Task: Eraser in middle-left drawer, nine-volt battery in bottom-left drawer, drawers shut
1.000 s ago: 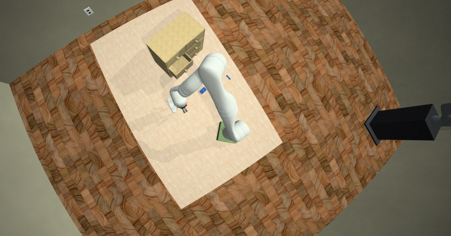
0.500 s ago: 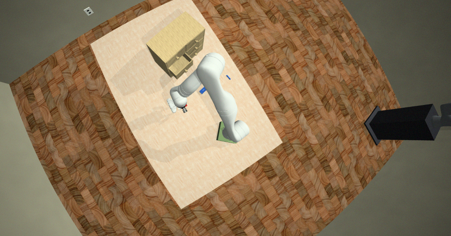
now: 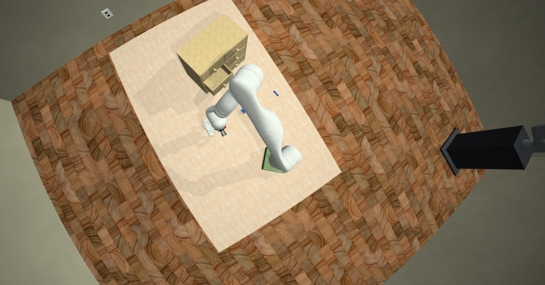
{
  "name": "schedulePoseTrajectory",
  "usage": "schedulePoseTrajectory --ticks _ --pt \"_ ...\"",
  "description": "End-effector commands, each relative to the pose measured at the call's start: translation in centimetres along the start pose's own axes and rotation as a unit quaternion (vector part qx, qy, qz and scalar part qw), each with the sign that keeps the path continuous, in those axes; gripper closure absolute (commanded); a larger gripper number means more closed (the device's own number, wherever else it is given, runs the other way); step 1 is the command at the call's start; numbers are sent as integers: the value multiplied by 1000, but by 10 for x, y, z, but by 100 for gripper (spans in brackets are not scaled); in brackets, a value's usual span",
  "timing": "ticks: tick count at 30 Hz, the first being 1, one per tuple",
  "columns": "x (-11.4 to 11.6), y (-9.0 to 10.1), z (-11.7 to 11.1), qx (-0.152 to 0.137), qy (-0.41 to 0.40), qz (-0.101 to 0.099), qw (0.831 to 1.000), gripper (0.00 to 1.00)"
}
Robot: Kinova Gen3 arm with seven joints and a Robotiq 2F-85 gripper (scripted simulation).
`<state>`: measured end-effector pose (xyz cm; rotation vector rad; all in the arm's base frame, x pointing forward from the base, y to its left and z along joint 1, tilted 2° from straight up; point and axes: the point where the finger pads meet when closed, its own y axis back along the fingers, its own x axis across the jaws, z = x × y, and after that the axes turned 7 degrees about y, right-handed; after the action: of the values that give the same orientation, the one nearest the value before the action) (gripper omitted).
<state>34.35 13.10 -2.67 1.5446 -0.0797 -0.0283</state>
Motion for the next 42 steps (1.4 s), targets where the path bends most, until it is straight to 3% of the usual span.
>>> schedulePoseTrajectory --ticks 1,9,42 --pt "-4 -5 -3 0 4 -5 1000 62" --pt "-4 -12 -3 0 4 -5 1000 62" --pt "-4 -12 -3 0 4 -5 1000 62"
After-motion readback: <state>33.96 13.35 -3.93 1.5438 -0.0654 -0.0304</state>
